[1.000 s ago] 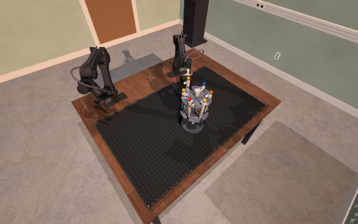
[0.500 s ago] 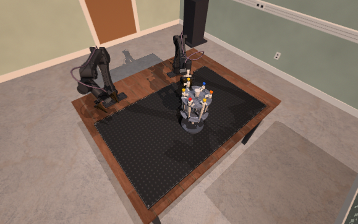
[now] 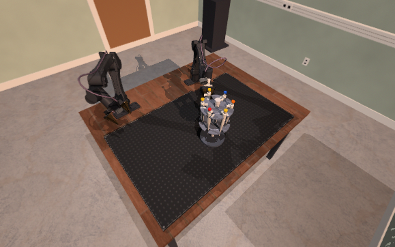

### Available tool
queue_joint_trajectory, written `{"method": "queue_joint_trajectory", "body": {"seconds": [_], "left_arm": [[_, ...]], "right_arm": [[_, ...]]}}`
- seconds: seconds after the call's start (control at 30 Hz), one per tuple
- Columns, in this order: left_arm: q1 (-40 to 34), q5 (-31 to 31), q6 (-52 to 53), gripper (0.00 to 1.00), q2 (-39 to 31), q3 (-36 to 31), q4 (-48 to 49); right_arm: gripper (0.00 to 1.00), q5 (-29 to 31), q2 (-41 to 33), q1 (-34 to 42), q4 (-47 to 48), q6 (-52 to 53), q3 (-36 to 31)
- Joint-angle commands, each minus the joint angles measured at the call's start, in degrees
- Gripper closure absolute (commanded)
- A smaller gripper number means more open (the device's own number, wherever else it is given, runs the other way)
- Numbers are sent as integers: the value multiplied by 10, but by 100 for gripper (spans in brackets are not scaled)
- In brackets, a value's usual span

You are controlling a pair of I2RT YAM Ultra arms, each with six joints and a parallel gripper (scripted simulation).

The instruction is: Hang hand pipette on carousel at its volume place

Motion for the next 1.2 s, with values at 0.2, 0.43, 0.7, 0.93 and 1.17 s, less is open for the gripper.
{"method": "queue_joint_trajectory", "body": {"seconds": [0.2,0.43,0.7,0.93,1.17], "left_arm": [[5,8,-4,88,-10,24,10],[5,8,-4,88,-10,24,10],[5,8,-4,88,-10,24,10],[5,8,-4,88,-10,24,10],[5,8,-4,88,-10,24,10]], "right_arm": [[0,-11,3,-5,6,-4,9],[0,-11,3,-5,6,-4,9],[0,-11,3,-5,6,-4,9],[0,-11,3,-5,6,-4,9],[0,-11,3,-5,6,-4,9]]}}
